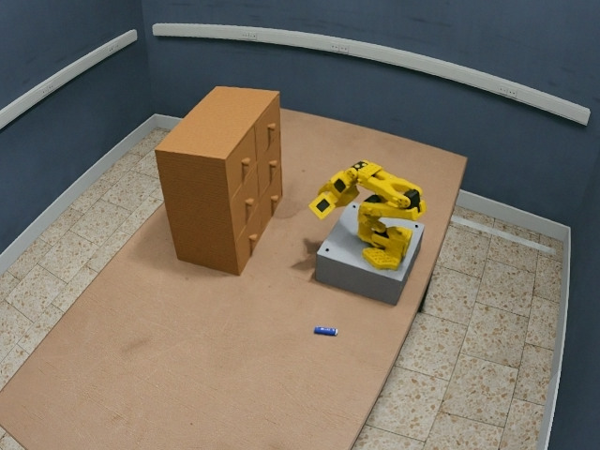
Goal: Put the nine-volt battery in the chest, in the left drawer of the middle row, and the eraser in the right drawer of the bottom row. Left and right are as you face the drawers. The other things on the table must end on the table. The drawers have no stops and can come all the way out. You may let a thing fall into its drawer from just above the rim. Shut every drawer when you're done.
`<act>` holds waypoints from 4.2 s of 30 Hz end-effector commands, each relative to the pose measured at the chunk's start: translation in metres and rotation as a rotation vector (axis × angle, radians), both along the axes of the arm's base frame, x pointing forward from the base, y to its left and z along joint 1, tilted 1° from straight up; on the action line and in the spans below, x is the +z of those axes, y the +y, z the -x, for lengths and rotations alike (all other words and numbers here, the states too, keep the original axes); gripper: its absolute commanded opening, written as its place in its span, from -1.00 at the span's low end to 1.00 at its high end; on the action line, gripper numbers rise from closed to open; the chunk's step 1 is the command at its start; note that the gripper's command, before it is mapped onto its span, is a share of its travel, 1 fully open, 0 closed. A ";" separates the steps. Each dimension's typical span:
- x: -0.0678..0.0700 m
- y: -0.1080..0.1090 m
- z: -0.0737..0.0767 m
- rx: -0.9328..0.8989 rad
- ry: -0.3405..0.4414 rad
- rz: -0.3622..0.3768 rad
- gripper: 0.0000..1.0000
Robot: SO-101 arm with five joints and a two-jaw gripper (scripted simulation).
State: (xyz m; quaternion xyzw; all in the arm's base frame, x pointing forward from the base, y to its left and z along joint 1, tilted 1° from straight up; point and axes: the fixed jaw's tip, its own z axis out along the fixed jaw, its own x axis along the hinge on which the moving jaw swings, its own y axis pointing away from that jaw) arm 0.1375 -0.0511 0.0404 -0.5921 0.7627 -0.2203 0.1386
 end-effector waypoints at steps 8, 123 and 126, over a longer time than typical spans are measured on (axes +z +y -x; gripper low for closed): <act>-0.003 0.001 0.003 -0.212 -0.027 -0.113 -0.57; -0.003 0.009 -0.002 -1.441 -0.160 -0.717 -0.52; -0.006 0.017 -0.001 -1.422 -0.066 -0.680 -0.49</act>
